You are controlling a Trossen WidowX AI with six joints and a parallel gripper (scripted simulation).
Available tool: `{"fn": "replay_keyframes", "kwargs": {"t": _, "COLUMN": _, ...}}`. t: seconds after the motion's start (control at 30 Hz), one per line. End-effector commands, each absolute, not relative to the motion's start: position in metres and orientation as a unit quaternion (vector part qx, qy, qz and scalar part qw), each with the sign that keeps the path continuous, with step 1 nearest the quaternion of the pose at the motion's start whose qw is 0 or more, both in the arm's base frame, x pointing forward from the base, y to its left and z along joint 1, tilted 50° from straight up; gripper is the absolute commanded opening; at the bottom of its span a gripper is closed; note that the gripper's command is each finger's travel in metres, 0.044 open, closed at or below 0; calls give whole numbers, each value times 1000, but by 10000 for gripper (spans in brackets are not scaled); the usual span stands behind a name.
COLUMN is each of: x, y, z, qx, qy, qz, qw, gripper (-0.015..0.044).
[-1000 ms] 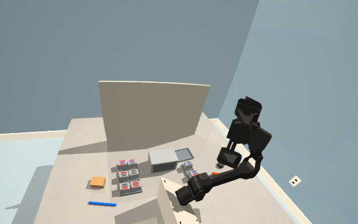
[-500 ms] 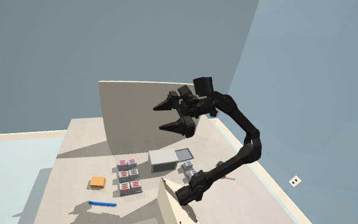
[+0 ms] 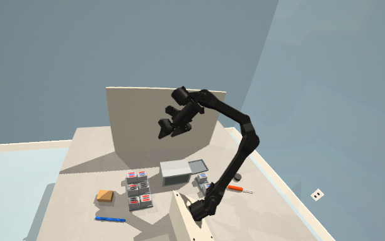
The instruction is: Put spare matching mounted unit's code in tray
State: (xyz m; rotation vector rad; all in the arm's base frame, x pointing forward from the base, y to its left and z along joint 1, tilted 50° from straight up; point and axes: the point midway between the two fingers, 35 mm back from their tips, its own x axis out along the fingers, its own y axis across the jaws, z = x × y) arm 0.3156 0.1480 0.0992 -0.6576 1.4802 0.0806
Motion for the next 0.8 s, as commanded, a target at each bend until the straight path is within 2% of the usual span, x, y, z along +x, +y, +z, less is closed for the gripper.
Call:
{"fn": "replay_keyframes", "kwargs": {"t": 0.0, "x": 351, "y": 83, "z": 86, "qx": -266, "qy": 666, "qz": -187, "qw": 672, "gripper": 440}}
{"fn": "replay_keyframes", "kwargs": {"t": 0.17, "x": 371, "y": 36, "z": 79, "qx": -260, "qy": 635, "qz": -328, "qw": 649, "gripper": 440}}
{"fn": "replay_keyframes", "kwargs": {"t": 0.77, "x": 371, "y": 35, "z": 78, "qx": -260, "qy": 634, "qz": -331, "qw": 648, "gripper": 440}}
